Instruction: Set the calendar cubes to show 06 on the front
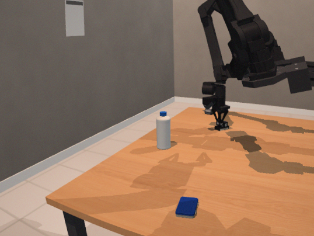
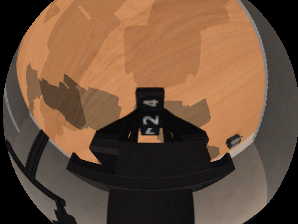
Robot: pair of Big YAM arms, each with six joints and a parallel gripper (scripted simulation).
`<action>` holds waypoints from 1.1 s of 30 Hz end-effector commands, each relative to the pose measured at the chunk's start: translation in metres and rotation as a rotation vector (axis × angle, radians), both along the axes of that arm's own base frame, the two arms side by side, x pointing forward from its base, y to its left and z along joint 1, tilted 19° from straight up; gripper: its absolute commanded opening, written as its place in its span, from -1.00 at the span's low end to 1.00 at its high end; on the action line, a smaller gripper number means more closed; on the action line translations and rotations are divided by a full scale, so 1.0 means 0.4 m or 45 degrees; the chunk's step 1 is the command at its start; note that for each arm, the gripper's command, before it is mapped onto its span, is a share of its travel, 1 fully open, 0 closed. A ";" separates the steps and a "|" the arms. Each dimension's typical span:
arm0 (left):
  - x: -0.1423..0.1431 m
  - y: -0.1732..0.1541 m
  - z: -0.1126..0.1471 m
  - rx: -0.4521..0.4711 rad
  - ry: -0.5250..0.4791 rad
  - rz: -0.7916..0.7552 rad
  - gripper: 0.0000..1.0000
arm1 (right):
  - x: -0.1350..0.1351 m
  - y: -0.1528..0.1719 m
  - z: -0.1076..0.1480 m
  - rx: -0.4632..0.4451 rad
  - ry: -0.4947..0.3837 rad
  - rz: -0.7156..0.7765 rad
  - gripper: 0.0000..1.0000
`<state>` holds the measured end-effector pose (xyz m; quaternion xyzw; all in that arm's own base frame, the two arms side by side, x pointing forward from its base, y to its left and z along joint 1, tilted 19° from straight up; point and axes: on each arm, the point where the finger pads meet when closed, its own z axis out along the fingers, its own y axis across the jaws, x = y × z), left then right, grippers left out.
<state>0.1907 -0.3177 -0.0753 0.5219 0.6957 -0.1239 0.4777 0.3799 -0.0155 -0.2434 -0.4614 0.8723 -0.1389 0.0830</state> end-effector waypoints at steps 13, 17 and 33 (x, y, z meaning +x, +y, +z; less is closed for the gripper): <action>0.005 -0.002 0.012 -0.026 -0.003 0.011 1.00 | 0.013 -0.015 -0.083 0.011 0.009 -0.031 -0.52; 0.005 -0.002 0.012 -0.026 -0.003 0.011 1.00 | 0.017 -0.004 -0.060 0.013 -0.003 -0.020 -0.52; 0.005 -0.002 0.012 -0.026 -0.003 0.011 1.00 | -0.004 -0.019 -0.007 0.005 0.020 -0.011 0.07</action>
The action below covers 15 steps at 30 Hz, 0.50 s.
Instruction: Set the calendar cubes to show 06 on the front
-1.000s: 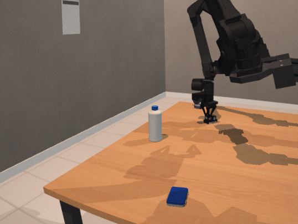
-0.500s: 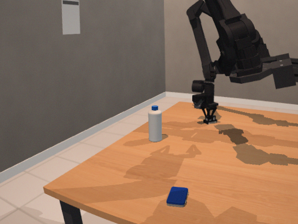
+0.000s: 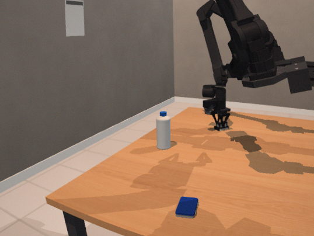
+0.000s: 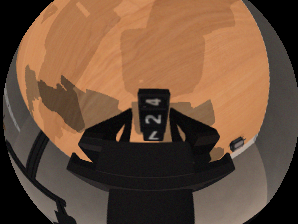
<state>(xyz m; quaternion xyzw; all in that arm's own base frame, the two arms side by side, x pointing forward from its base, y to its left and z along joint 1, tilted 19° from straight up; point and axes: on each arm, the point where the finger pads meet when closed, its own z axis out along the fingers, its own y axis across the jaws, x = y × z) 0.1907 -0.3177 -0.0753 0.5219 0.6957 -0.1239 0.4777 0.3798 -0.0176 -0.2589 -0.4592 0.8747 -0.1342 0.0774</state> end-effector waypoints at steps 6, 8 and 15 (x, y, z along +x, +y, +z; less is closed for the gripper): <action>0.005 -0.002 0.012 -0.026 -0.003 0.011 1.00 | -0.013 -0.006 0.053 0.000 0.017 0.000 0.07; 0.005 -0.002 0.012 -0.026 -0.003 0.011 1.00 | -0.017 0.005 0.065 -0.002 0.017 0.014 0.07; 0.005 -0.002 0.012 -0.026 -0.003 0.011 1.00 | -0.043 0.027 0.093 0.000 -0.004 0.002 0.28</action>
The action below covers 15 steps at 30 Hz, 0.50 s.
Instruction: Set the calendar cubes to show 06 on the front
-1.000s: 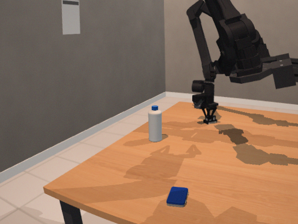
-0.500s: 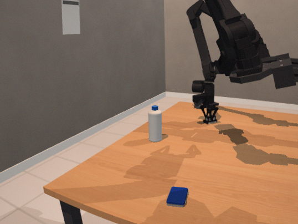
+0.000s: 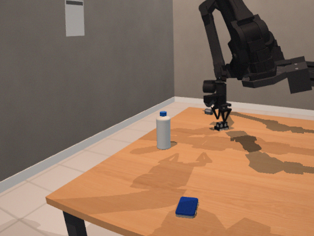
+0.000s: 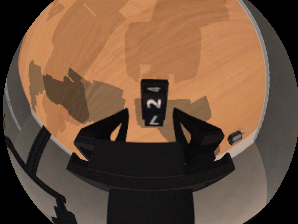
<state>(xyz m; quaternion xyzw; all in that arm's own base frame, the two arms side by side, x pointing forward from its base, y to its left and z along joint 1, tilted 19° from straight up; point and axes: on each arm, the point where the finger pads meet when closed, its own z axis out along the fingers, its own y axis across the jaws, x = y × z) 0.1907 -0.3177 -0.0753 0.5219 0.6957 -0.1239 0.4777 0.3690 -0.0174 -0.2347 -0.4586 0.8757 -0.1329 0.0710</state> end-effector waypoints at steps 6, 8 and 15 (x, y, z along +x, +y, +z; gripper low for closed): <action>0.005 -0.002 0.012 -0.026 -0.003 0.011 1.00 | -0.054 0.040 0.111 0.002 -0.002 0.006 0.28; 0.005 -0.002 0.012 -0.026 -0.003 0.011 1.00 | -0.064 0.044 0.140 0.001 -0.002 0.006 0.28; 0.005 -0.002 0.012 -0.026 -0.003 0.011 1.00 | -0.008 0.025 0.137 0.006 -0.042 -0.009 0.28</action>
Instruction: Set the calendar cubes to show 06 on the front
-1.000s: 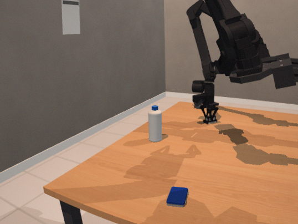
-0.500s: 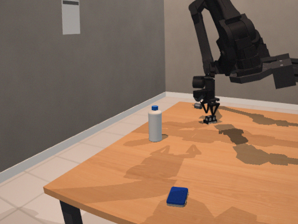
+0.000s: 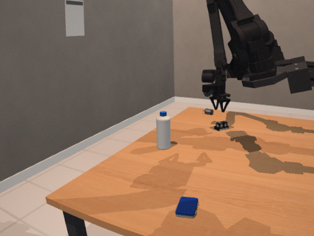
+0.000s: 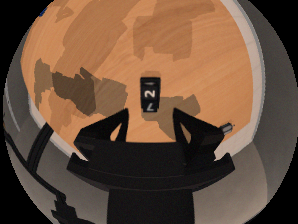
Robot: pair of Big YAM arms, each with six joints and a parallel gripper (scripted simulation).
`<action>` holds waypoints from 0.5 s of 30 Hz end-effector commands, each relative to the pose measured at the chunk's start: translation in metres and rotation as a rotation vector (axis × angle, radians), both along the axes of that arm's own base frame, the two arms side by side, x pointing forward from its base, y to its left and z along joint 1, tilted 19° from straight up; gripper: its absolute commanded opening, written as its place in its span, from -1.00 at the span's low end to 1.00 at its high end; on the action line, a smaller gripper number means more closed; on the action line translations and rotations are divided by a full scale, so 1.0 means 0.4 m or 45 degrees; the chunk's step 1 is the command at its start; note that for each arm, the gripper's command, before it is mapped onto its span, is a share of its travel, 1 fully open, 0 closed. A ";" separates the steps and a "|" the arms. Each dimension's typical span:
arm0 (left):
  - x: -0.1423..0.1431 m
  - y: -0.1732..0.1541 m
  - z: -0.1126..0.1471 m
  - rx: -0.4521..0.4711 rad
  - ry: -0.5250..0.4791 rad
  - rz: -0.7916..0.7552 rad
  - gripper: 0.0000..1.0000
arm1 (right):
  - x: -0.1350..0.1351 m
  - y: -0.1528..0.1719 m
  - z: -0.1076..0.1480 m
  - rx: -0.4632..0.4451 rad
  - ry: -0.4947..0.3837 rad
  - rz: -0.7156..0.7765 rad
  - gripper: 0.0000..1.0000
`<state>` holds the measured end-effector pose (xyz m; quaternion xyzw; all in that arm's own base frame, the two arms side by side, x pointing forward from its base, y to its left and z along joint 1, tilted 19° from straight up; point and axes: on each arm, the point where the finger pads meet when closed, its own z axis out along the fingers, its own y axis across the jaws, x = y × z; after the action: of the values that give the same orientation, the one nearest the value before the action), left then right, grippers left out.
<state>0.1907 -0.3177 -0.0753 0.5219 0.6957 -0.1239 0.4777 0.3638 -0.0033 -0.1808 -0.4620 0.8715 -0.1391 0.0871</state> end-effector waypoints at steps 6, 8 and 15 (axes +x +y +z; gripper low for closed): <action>0.005 -0.002 0.012 -0.026 -0.003 0.011 1.00 | -0.017 -0.019 -0.008 0.004 -0.002 0.009 0.96; 0.005 -0.002 0.012 -0.026 -0.003 0.011 1.00 | -0.018 -0.027 -0.012 0.029 -0.035 0.029 1.00; 0.005 -0.002 0.012 -0.026 -0.003 0.011 1.00 | -0.031 -0.052 -0.024 0.324 -0.277 0.072 1.00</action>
<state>0.1907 -0.3177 -0.0753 0.5219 0.6957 -0.1239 0.4777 0.3688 -0.0073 -0.1784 -0.4533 0.8611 -0.0778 0.2167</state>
